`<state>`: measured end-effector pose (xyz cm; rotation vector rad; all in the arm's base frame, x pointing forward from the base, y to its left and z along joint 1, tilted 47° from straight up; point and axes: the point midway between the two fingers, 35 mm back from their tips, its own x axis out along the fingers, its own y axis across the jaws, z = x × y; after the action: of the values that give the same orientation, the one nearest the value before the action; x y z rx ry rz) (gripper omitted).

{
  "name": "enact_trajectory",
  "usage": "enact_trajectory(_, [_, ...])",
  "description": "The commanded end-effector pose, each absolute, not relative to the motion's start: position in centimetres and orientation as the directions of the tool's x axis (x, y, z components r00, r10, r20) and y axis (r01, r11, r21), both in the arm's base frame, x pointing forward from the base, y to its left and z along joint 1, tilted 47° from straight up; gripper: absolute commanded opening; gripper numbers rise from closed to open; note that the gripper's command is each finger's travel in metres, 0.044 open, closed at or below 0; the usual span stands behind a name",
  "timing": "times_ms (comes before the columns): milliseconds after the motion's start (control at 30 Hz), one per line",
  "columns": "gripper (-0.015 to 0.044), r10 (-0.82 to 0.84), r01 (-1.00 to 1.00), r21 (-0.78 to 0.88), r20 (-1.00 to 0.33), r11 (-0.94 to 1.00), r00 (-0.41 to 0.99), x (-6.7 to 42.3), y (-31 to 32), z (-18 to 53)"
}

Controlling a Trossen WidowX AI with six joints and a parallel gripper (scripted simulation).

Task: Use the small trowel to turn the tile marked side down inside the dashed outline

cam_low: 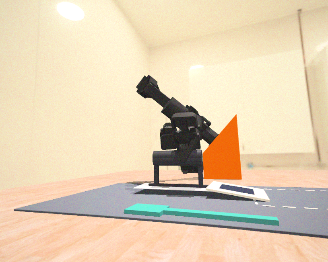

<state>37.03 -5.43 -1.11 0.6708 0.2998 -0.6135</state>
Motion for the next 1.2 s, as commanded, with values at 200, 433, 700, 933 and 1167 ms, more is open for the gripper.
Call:
enact_trajectory(200, [0.0000, -0.401, 0.600, 0.515, -0.452, 0.612, 0.797, 37.2, -3.2, 0.0])
enact_trajectory(433, [0.0000, -0.401, 0.600, 0.516, -0.452, 0.612, 0.797, 37.1, -1.8, 0.2])
enact_trajectory(700, [0.0000, -0.400, 0.600, 0.516, -0.452, 0.611, 0.797, 36.9, -0.2, 0.1])
enact_trajectory(933, [0.0000, -0.400, 0.600, 0.517, -0.453, 0.611, 0.797, 36.8, 1.2, -0.2])
enact_trajectory(1167, [0.0000, -0.399, 0.600, 0.518, -0.453, 0.610, 0.797, 36.7, 2.4, -0.8])
